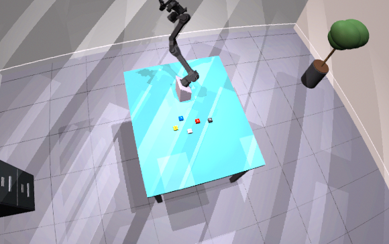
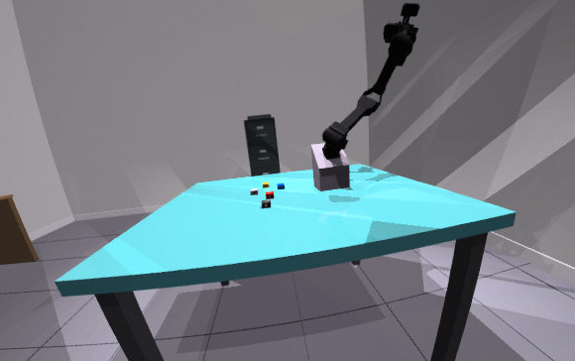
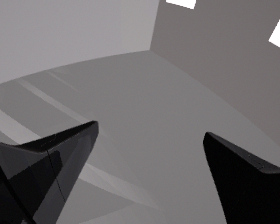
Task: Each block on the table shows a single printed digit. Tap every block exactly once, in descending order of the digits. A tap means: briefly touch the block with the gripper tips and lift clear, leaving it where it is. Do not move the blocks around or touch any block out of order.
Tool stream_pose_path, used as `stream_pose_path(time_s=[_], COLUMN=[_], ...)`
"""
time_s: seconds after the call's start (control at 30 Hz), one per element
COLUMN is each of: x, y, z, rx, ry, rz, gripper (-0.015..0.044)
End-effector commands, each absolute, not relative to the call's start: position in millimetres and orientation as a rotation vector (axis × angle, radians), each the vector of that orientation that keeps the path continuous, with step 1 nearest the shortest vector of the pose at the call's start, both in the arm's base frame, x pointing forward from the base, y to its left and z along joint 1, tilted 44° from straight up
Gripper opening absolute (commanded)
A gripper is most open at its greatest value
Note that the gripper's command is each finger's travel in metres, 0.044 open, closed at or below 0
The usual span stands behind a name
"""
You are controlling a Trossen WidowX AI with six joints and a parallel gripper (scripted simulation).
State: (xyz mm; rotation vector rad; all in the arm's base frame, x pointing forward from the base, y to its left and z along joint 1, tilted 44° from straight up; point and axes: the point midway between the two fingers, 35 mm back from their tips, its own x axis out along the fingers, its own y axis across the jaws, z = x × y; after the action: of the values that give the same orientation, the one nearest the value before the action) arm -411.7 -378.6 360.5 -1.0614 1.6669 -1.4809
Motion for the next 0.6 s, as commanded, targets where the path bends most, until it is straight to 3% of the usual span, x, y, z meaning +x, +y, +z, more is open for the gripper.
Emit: stream_pose_path(time_s=[0.0,0.07,0.57], x=[-412,-410,-348], y=[-375,-344,-222], z=[367,419,586], rx=[-1.078,-1.207,-1.627], ry=[1.684,1.822,2.367], rz=[-1.487,-1.533,-1.652], gripper=[0.0400,0.0400,0.0400])
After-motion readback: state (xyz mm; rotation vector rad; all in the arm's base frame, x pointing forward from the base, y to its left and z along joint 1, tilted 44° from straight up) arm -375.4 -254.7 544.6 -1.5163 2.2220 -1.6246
